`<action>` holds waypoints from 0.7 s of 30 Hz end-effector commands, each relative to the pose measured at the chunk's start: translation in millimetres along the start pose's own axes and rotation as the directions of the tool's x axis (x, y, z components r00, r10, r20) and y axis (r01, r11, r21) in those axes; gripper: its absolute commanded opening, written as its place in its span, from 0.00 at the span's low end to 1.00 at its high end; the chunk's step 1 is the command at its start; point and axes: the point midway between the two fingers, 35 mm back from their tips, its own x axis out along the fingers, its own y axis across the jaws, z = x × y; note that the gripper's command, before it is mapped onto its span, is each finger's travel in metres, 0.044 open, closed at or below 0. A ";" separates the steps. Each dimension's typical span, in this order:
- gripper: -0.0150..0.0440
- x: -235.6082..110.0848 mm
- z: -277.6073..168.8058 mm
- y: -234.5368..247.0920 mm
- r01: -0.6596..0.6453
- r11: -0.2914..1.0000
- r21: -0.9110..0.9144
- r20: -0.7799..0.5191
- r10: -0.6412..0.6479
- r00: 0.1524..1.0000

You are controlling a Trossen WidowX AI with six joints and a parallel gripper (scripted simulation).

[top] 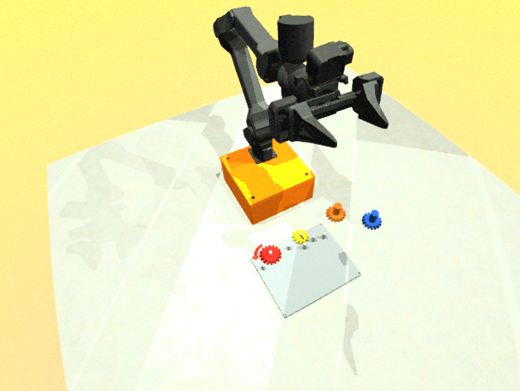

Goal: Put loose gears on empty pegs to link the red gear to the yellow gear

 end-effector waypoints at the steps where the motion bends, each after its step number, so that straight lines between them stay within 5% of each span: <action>1: 0.98 1.0 -2.5 1.0 -0.003 1.000 -0.002 -0.011 0.003 1.000; 6: 1.00 18.3 -70.1 28.0 -0.099 0.993 -0.059 -0.290 0.078 0.954; 10: 1.00 16.5 -133.7 53.8 -0.219 0.970 -0.102 -0.535 0.132 0.835; 16: 1.00 -16.8 -221.3 85.9 -0.436 0.892 -0.118 -0.830 0.152 0.536; 21: 1.00 -70.7 -282.0 101.0 -0.633 0.772 -0.058 -0.979 0.079 0.187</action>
